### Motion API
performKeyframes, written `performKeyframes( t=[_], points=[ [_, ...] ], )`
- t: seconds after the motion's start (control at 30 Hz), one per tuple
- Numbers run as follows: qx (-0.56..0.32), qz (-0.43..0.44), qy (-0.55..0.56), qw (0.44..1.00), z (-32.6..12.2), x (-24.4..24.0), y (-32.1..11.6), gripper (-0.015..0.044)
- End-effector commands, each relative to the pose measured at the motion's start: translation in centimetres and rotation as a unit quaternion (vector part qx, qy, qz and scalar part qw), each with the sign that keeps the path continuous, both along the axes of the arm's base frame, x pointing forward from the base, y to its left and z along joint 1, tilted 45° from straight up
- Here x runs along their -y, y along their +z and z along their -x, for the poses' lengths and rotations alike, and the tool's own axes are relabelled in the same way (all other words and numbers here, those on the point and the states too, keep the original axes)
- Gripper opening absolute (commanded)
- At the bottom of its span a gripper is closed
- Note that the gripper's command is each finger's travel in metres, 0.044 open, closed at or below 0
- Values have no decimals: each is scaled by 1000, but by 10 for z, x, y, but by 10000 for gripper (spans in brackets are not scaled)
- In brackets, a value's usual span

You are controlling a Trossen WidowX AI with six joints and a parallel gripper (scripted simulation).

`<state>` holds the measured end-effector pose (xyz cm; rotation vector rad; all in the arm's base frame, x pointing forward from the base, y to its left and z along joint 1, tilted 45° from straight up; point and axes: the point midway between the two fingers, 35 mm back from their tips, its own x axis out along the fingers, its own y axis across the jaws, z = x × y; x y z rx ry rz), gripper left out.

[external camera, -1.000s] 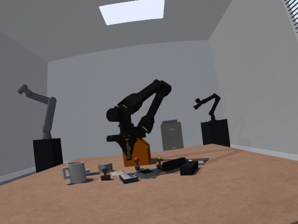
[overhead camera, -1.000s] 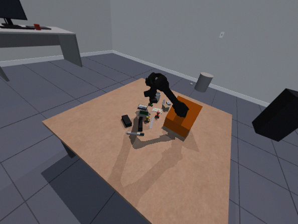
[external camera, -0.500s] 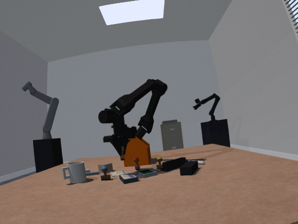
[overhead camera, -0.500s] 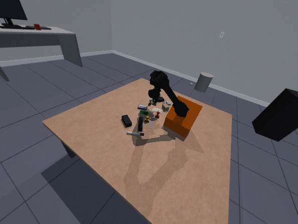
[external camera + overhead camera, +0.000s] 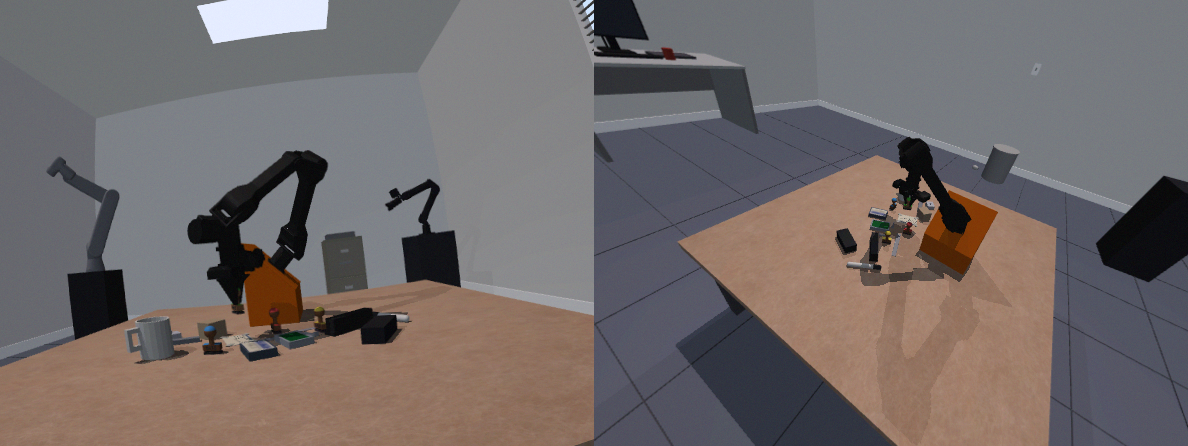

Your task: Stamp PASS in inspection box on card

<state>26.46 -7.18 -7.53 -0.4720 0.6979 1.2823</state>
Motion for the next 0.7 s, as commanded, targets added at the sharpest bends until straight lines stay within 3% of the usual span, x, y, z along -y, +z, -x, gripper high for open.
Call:
performKeyframes(
  t=[0.0, 0.67],
  points=[
    [8, 1, 12, 1000, 2, 0, -3, 0],
    [8, 1, 11, 1000, 0, -9, -13, 0]
  ],
)
